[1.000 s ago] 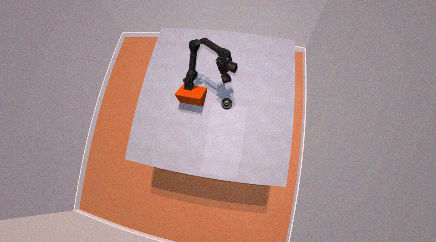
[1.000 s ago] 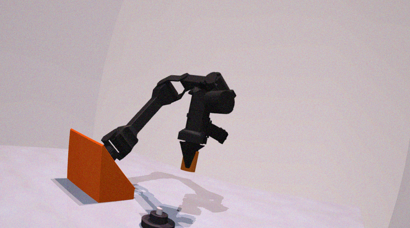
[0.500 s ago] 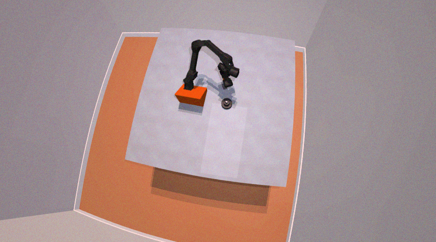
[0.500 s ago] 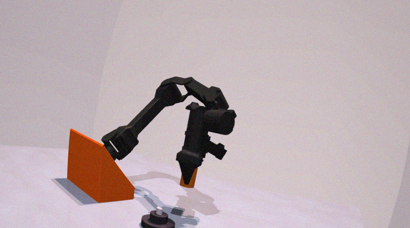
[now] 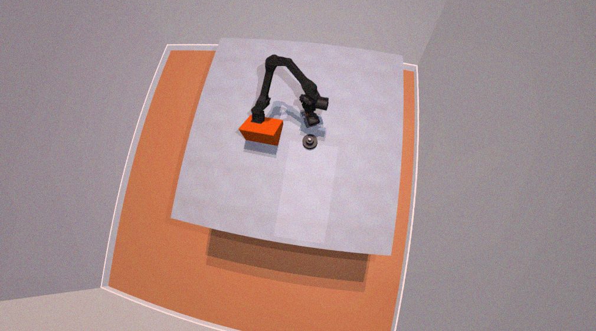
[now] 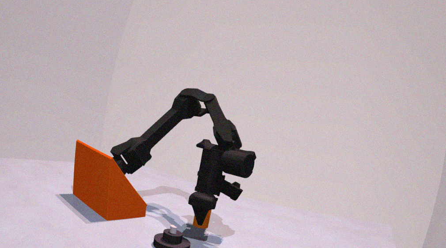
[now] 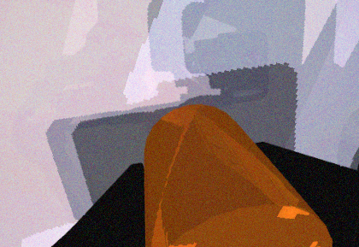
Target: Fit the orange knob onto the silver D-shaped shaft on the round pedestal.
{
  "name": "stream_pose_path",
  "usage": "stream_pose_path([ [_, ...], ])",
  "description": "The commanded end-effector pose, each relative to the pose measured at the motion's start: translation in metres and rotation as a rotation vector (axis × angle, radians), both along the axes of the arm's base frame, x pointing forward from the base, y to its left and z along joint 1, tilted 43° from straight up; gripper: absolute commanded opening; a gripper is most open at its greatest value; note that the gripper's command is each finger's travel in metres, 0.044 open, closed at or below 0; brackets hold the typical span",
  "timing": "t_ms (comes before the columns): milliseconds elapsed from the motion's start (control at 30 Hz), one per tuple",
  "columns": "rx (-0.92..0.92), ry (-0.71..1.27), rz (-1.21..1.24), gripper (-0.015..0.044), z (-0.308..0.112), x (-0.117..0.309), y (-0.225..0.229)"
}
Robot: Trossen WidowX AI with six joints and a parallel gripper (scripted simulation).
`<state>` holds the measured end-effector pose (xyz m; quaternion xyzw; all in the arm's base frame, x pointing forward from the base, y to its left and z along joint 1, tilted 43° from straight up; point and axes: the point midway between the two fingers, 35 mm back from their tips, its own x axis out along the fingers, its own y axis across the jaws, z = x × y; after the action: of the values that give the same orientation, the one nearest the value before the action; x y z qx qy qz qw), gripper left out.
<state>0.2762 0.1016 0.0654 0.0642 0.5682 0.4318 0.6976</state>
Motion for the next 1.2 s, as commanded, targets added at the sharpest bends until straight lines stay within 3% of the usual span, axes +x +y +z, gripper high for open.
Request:
stream_pose_path([
  [0,0.013,0.006,-0.002,0.0000,-0.0153,-0.0005,0.0142],
  [400,0.014,0.006,-0.002,0.0000,-0.0188,-0.0017,0.0148],
  [700,0.009,0.003,0.002,0.0236,-0.0178,-0.0017,0.0140],
  [1167,0.009,0.003,0.002,0.0240,-0.0178,-0.0017,0.0140],
])
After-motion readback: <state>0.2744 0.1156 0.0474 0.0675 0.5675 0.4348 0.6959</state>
